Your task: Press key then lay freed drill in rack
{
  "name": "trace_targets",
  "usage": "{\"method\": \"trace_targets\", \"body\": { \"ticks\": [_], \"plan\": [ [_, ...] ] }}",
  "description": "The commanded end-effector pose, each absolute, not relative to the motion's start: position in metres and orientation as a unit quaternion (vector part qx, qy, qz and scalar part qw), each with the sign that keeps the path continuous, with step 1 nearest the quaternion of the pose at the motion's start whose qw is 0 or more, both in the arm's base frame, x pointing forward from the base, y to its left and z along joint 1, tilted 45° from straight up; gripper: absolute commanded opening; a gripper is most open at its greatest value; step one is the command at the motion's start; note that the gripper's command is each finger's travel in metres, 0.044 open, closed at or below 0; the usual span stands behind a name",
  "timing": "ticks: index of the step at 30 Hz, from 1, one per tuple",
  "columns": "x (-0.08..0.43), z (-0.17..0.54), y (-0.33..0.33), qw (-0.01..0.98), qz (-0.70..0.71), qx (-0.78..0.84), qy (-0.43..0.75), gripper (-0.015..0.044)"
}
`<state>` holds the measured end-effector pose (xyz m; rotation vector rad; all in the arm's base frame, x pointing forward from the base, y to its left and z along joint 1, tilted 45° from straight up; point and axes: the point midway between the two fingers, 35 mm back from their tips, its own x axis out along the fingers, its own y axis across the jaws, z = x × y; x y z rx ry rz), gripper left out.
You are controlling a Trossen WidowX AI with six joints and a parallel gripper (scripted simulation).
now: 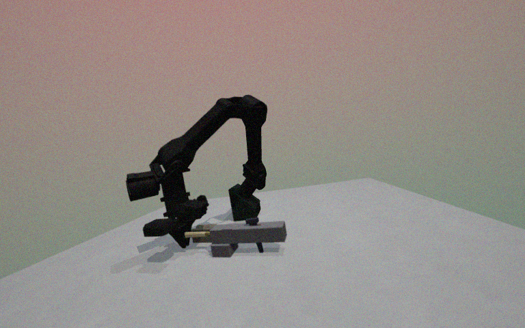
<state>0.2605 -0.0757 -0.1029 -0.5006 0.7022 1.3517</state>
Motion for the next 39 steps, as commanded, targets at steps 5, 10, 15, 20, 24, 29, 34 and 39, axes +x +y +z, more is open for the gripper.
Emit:
{"method": "trace_targets", "body": {
  "ticks": [5, 10, 15, 20, 24, 29, 34, 39],
  "plan": [
    [0.260, -0.110, -0.086, 0.696, 0.604, -0.227, 0.315, 0.0000],
    [0.258, -0.116, -0.092, 0.696, 0.604, -0.228, 0.315, 0.0000],
    [0.257, -0.120, -0.097, 0.696, 0.604, -0.228, 0.315, 0.0000],
    [0.256, -0.116, -0.095, 0.696, 0.604, -0.228, 0.315, 0.0000],
    [0.256, -0.115, -0.096, 0.696, 0.604, -0.228, 0.315, 0.0000],
    [0.256, -0.113, -0.097, 0.696, 0.604, -0.228, 0.315, 0.0000],
    [0.255, -0.111, -0.098, 0.696, 0.604, -0.228, 0.315, 0.0000],
    [0.255, -0.110, -0.099, 0.696, 0.604, -0.228, 0.315, 0.0000]
  ]
}}
